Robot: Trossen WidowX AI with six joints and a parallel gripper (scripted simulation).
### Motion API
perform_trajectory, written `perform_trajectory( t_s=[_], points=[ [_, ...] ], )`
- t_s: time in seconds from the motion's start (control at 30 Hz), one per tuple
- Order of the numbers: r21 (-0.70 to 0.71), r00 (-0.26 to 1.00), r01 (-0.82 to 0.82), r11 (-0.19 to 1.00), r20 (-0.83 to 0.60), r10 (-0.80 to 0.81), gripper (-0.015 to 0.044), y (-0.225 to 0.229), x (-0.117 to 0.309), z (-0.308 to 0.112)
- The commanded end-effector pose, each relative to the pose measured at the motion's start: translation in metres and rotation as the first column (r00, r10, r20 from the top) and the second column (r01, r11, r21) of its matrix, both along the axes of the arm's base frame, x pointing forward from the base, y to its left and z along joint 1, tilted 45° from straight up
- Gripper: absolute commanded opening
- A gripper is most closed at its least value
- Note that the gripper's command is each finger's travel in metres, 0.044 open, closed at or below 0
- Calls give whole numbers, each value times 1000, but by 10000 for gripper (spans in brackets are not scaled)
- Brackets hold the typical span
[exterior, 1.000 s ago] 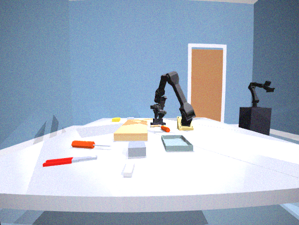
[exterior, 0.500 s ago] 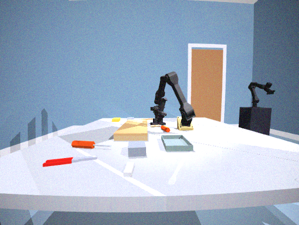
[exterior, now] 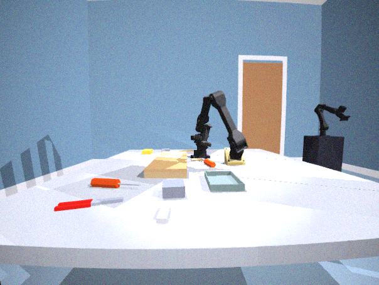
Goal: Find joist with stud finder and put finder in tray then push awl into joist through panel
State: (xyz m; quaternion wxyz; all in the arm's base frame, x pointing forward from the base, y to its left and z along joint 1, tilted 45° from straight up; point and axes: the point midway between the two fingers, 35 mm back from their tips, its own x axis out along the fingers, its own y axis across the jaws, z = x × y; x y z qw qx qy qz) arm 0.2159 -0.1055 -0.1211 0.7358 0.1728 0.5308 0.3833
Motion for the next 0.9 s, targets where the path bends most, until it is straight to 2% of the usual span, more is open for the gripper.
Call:
perform_trajectory(
  t_s=[0.0, 0.2, 0.4, 0.43, 0.87],
  points=[
    [2, 1000, 5, 1000, 1, -5, 208, 0, 1, 0],
    [2, 1000, 5, 1000, 1, -5, 168, 0, 1, 0],
    [1, 1000, 5, 1000, 1, -5, 11, -14, 5, 12],
    [0, 1000, 5, 1000, 1, -5, 0, -18, 6, 15],
    [0, 1000, 5, 1000, -1, -5, 0, -68, 12, 71]
  ],
)
